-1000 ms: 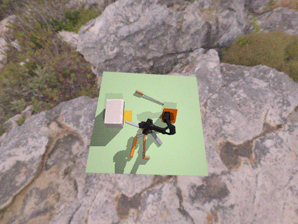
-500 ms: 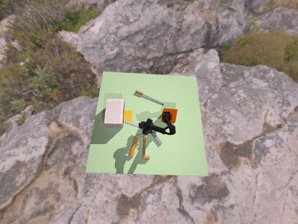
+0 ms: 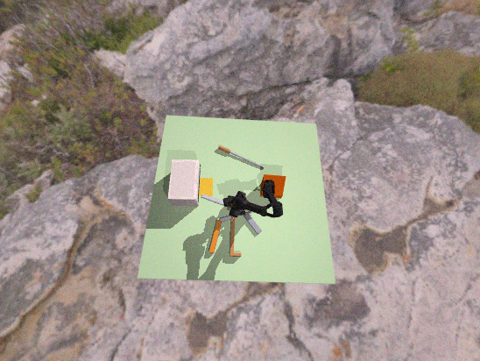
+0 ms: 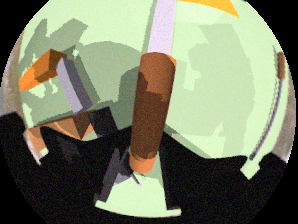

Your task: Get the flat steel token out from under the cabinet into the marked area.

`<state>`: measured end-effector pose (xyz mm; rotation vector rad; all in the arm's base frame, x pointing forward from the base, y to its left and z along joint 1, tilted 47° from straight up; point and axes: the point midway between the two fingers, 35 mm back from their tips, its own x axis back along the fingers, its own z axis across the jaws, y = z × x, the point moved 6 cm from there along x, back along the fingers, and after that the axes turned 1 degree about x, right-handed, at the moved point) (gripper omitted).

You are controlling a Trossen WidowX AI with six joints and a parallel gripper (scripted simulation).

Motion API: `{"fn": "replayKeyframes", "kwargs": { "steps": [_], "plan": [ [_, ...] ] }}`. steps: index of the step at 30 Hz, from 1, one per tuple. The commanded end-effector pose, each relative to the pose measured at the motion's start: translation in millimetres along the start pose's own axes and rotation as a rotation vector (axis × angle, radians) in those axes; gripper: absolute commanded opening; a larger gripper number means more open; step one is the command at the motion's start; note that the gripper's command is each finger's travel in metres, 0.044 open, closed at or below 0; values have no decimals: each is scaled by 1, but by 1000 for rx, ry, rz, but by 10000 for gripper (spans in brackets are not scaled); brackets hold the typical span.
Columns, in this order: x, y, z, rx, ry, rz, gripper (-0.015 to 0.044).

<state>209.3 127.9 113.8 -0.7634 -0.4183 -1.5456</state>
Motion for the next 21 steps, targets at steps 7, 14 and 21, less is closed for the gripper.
{"fn": "replayKeyframes", "kwargs": {
  "steps": [7,14,21],
  "plan": [
    [0,1,0,-1,-2,1,0],
    [0,8,0,1,-2,5,0],
    [0,15,1,3,-1,8,0]
  ]
}}
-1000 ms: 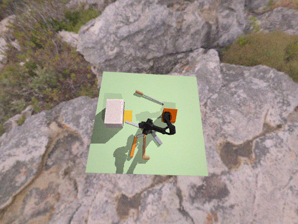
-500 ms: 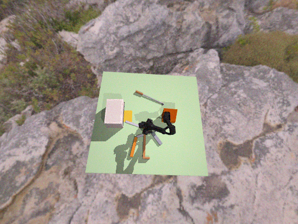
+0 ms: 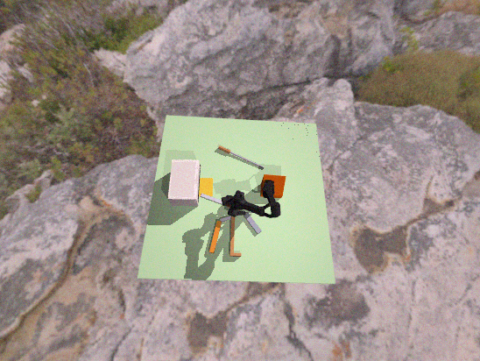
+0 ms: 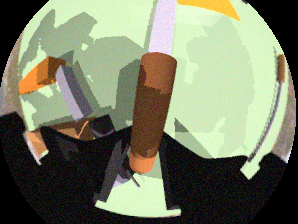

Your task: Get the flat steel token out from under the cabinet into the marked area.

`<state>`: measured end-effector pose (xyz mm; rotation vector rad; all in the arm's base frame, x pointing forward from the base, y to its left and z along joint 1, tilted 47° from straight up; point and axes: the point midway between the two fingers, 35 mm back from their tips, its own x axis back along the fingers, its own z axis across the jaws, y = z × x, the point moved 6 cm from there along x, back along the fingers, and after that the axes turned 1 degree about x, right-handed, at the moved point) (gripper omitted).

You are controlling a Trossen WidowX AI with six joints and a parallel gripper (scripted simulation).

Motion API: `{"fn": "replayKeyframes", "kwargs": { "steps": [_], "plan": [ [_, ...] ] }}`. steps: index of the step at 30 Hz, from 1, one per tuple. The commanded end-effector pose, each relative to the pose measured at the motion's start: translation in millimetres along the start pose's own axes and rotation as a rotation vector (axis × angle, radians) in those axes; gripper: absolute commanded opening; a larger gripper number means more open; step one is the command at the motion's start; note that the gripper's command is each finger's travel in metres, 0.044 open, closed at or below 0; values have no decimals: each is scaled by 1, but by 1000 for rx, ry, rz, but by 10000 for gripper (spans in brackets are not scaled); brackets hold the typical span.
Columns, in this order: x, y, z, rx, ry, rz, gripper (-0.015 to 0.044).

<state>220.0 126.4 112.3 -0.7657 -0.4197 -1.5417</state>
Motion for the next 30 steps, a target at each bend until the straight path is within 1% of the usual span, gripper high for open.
{"fn": "replayKeyframes", "kwargs": {
  "steps": [1,30],
  "plan": [
    [0,5,1,3,2,6,0],
    [0,38,2,6,3,11,0]
  ]
}}
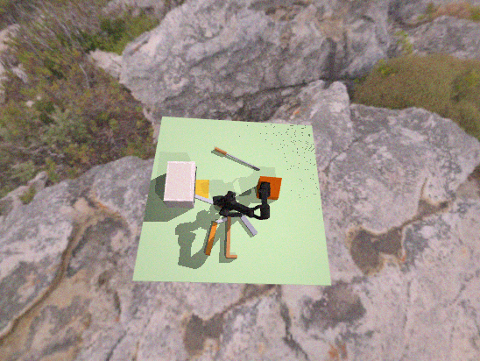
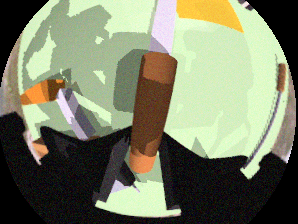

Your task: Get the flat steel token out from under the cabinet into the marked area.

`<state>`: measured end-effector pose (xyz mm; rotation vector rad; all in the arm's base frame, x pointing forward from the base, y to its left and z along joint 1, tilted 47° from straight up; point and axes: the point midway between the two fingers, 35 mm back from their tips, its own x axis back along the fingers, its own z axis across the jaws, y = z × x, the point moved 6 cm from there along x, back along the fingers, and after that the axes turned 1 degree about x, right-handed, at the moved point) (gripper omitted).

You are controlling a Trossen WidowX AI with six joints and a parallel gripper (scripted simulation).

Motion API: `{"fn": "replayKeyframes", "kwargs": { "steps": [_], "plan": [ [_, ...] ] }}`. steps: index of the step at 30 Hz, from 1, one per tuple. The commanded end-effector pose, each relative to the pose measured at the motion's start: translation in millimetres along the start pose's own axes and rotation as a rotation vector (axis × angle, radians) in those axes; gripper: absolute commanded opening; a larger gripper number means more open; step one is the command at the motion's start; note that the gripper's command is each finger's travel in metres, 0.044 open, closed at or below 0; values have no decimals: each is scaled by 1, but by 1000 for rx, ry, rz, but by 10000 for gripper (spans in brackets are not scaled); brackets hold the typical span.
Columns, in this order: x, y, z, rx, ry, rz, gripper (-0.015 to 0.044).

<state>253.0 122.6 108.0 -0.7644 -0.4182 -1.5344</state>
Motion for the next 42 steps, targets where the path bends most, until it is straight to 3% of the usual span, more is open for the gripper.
{"fn": "replayKeyframes", "kwargs": {
  "steps": [1,42],
  "plan": [
    [0,6,1,4,2,4,0],
    [0,56,2,6,3,3,0]
  ]
}}
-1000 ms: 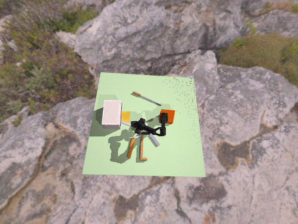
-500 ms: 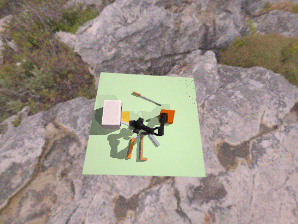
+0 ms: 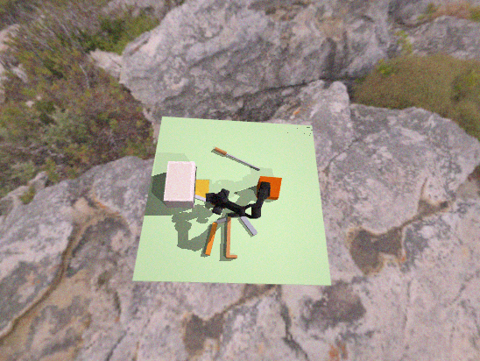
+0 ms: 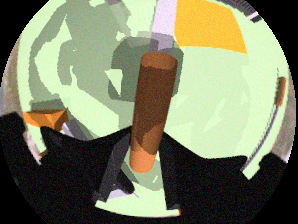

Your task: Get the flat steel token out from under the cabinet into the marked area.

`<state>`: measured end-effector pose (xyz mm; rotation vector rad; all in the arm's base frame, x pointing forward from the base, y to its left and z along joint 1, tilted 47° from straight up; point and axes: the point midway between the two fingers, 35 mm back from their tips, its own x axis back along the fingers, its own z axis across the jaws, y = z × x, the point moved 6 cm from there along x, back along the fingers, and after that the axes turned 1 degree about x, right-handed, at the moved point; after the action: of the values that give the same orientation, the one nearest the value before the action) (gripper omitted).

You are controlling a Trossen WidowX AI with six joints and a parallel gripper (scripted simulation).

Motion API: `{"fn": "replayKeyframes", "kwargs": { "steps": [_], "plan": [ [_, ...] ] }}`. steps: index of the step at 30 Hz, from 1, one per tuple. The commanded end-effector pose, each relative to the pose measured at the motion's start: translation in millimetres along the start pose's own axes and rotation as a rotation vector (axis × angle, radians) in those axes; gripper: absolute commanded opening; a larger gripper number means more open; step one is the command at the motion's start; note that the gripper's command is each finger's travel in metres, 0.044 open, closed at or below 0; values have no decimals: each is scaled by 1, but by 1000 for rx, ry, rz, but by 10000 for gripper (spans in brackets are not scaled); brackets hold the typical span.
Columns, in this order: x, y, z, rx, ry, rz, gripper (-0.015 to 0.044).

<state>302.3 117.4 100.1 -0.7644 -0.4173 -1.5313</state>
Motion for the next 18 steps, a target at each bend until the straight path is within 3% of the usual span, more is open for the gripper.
{"fn": "replayKeyframes", "kwargs": {
  "steps": [1,18],
  "plan": [
    [0,7,1,6,3,0,0],
    [0,26,2,6,3,-1,0]
  ]
}}
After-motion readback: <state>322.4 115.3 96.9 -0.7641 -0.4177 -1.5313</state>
